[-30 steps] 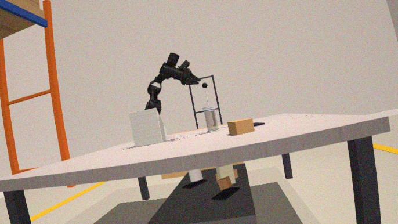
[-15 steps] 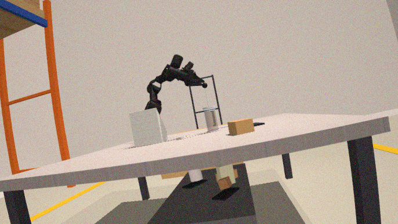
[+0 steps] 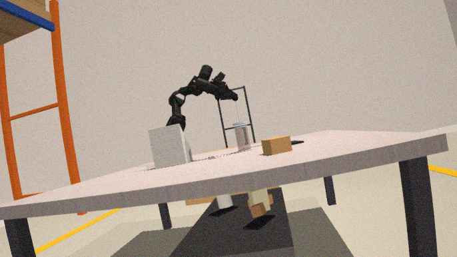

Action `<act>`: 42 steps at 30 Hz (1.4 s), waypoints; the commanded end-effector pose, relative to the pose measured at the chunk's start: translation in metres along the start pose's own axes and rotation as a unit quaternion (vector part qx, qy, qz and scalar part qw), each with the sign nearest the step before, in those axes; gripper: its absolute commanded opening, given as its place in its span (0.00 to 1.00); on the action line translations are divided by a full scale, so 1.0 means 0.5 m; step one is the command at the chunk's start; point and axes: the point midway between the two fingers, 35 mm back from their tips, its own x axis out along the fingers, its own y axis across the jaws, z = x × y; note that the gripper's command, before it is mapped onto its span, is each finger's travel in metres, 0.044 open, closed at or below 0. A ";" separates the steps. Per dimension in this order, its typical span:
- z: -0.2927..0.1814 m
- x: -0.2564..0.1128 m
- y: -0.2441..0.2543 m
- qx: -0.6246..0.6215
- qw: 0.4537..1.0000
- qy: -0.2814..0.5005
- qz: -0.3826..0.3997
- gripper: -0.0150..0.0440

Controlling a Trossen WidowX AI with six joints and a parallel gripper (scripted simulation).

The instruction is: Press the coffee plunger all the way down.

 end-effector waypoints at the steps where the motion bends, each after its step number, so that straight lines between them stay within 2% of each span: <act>1: -0.004 0.001 -0.001 0.005 1.000 0.001 -0.001 0.73; 6: -0.004 0.001 -0.001 0.005 1.000 0.001 -0.001 0.51; 10: -0.004 0.001 -0.001 0.005 1.000 0.001 -0.001 0.47; 42: -0.063 0.051 -0.016 0.003 1.000 0.006 -0.004 0.47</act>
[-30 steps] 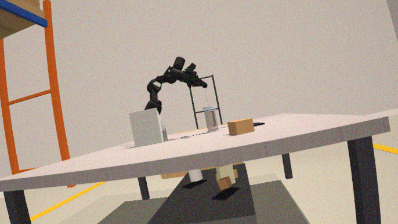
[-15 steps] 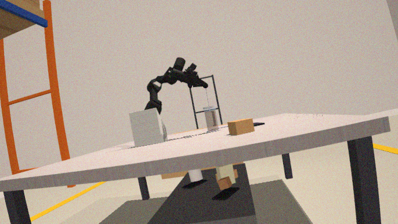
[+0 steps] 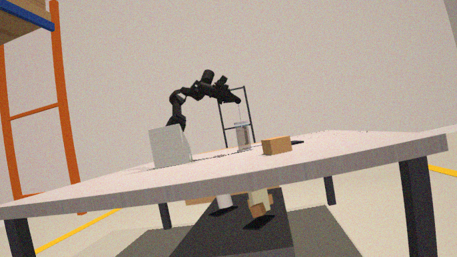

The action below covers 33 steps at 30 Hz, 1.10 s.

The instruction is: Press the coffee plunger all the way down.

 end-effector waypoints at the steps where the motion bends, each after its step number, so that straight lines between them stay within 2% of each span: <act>1: -0.038 0.015 -0.006 0.016 1.000 0.016 0.000 0.47; 33: -0.121 0.081 -0.003 0.018 1.000 0.011 0.003 0.47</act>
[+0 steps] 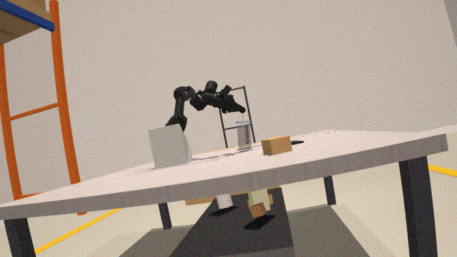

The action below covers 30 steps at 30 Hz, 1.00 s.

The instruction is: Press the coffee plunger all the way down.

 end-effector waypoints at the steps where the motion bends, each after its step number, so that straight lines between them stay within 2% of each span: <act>1: -0.045 0.013 0.002 0.023 0.999 0.024 0.004 0.47; 30: -0.039 0.032 -0.005 0.023 0.999 0.023 0.006 0.47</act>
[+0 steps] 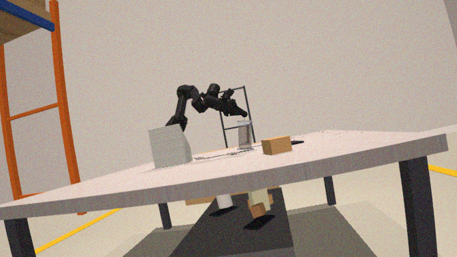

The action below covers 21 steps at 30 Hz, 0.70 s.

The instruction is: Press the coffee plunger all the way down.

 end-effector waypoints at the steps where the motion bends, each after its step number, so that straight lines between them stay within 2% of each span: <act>1: -0.009 0.004 0.000 0.007 1.000 0.009 0.003 0.47; 20: 0.000 0.002 -0.002 0.002 1.000 0.002 0.001 0.47; 21: 0.000 0.002 -0.002 0.002 1.000 0.002 0.001 0.51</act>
